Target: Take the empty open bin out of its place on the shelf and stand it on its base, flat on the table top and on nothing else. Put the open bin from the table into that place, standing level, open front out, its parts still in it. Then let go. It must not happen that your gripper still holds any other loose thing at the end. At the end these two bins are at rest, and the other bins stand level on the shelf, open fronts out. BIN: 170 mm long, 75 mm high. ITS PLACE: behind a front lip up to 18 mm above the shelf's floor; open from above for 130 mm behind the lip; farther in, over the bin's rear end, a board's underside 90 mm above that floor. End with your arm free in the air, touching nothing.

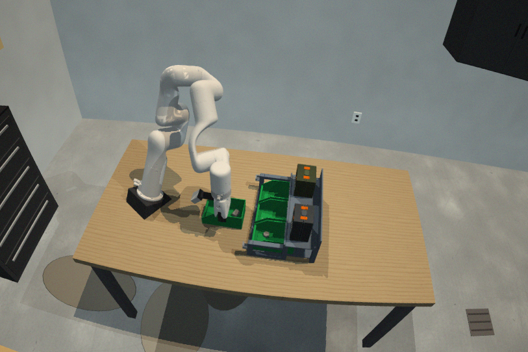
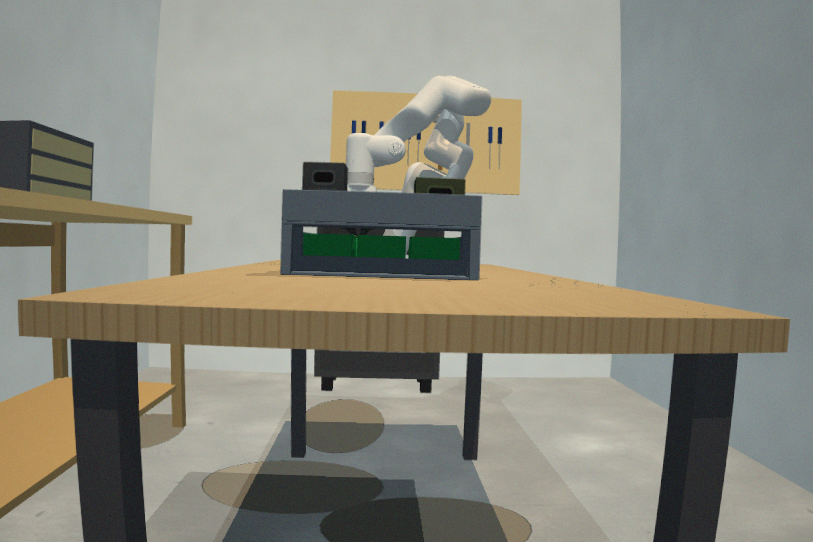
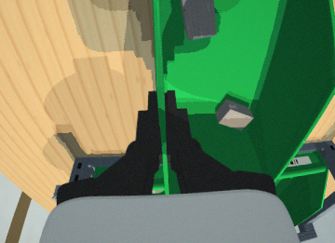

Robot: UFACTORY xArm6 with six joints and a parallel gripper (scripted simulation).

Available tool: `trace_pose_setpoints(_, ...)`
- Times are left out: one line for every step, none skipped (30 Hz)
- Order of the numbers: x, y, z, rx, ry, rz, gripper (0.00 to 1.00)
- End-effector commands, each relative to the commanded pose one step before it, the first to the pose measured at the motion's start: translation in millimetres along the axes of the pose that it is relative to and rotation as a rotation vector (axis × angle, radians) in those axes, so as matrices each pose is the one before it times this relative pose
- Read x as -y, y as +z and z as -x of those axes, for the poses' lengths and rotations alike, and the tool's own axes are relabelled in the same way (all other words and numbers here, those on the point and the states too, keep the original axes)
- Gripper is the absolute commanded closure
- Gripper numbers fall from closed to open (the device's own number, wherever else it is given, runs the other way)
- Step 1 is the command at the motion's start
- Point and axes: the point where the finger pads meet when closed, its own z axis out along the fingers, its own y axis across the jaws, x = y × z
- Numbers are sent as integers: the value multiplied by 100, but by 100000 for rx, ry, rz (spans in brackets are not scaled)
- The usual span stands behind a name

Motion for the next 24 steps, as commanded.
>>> trace_pose_setpoints(49, 11, 136, 314, -89, -202, 100)
trace_pose_setpoints(0, 6, 0, 0, 0, 0, 100)
trace_pose_setpoints(0, 1, 0, 0, 0, 0, 100)
trace_pose_setpoints(0, 0, 0, 0, 0, 0, 100)
trace_pose_setpoints(0, 0, 0, 0, 0, 0, 100)
trace_pose_setpoints(0, 0, 0, 0, 0, 0, 100)
trace_pose_setpoints(0, 0, 0, 0, 0, 0, 100)
trace_pose_setpoints(0, 0, 0, 0, 0, 0, 100)
trace_pose_setpoints(0, 0, 0, 0, 0, 0, 100)
trace_pose_setpoints(0, 0, 0, 0, 0, 0, 100)
trace_pose_setpoints(0, 0, 0, 0, 0, 0, 100)
trace_pose_setpoints(0, 0, 0, 0, 0, 0, 100)
trace_pose_setpoints(0, 0, 0, 0, 0, 0, 100)
trace_pose_setpoints(0, 0, 0, 0, 0, 0, 100)
trace_pose_setpoints(0, 0, 0, 0, 0, 0, 74)
trace_pose_setpoints(0, 0, 0, 0, 0, 0, 74)
trace_pose_setpoints(0, 0, 0, 0, 0, 0, 74)
trace_pose_setpoints(0, 0, 0, 0, 0, 0, 74)
trace_pose_setpoints(0, 0, 0, 0, 0, 0, 74)
trace_pose_setpoints(0, 0, 0, 0, 0, 0, 74)
trace_pose_setpoints(0, 0, 0, 0, 0, 0, 74)
trace_pose_setpoints(0, 0, 0, 0, 0, 0, 74)
trace_pose_setpoints(0, 0, 0, 0, 0, 0, 74)
trace_pose_setpoints(0, 0, 0, 0, 0, 0, 74)
